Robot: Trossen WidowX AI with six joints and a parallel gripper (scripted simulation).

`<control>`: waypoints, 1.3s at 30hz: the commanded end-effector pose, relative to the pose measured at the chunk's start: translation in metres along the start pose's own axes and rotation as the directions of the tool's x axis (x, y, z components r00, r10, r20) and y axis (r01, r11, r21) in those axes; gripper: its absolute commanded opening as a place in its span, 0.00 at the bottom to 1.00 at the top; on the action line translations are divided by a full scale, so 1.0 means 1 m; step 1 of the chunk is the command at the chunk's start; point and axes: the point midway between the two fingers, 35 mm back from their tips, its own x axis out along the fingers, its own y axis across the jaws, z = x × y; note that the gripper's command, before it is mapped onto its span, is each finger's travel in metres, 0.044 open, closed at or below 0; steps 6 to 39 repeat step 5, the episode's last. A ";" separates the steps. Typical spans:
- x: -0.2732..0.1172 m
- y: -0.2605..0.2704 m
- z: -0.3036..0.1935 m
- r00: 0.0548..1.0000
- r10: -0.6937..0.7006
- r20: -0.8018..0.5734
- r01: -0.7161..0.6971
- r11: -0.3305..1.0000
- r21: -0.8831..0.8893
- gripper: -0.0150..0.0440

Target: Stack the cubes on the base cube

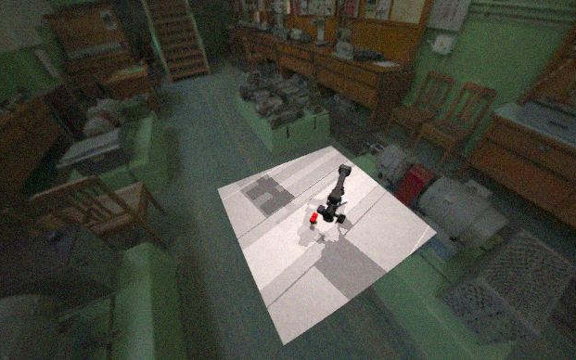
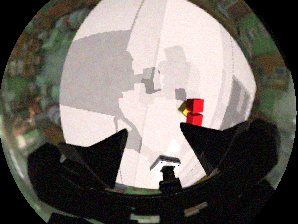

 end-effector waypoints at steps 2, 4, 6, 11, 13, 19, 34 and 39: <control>-0.001 0.002 0.000 1.000 0.001 0.001 -0.001 1.000 0.003 0.93; -0.001 0.002 0.000 1.000 0.001 0.001 -0.001 1.000 0.003 0.93; -0.001 0.002 0.000 1.000 0.001 0.001 -0.001 1.000 0.003 0.93; -0.001 0.002 0.000 1.000 0.001 0.001 -0.001 1.000 0.003 0.93; -0.001 0.002 0.000 1.000 0.001 0.001 -0.001 1.000 0.003 0.93; -0.001 0.002 0.000 1.000 0.001 0.001 -0.001 1.000 0.003 0.93; -0.001 0.002 0.000 1.000 0.001 0.001 -0.001 1.000 0.003 0.93; -0.001 0.002 0.000 1.000 0.001 0.001 -0.001 1.000 0.003 0.93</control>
